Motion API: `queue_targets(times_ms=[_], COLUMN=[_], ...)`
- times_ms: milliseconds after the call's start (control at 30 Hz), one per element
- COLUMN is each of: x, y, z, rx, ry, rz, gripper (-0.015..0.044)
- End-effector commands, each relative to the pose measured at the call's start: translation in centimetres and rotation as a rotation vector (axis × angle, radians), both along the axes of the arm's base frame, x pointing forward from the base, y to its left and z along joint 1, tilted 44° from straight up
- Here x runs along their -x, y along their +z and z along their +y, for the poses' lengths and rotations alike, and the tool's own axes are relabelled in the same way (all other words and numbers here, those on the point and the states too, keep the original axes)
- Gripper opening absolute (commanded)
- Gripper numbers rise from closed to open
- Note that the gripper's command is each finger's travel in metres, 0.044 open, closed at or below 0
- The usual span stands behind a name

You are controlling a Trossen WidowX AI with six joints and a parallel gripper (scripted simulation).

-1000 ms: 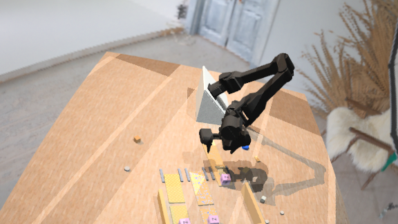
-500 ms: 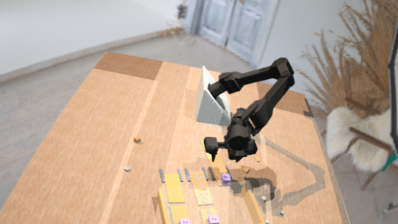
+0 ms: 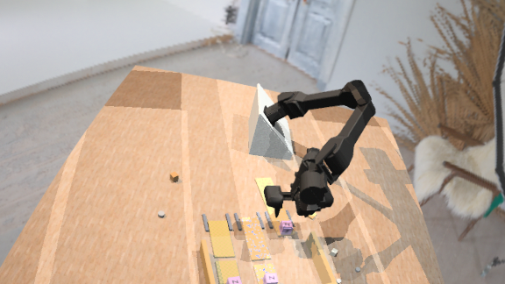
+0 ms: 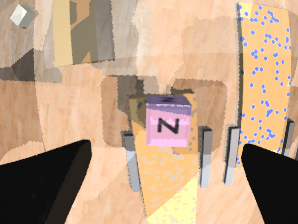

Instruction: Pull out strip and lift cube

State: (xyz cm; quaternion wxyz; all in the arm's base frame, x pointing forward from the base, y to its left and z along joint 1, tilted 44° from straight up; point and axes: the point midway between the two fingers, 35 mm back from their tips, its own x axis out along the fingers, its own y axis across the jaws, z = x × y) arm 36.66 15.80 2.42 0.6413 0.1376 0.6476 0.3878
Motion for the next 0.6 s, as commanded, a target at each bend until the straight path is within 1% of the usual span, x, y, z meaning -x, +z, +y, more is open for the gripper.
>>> queue_targets(times_ms=[0, 100, 133, 567], x=[-0.2, -0.2, -0.2, 0.1], y=[-0.4, -0.8, -0.9, -2.5], z=[0.5, 0.8, 0.9, 2.3], rx=[-0.001, -0.001, -0.001, -0.002], ry=[-0.001, -0.001, -0.001, -0.001], rz=[0.014, 0.014, 0.014, 0.014], gripper=[0.0335, 0.0256, 0.0250, 0.0250])
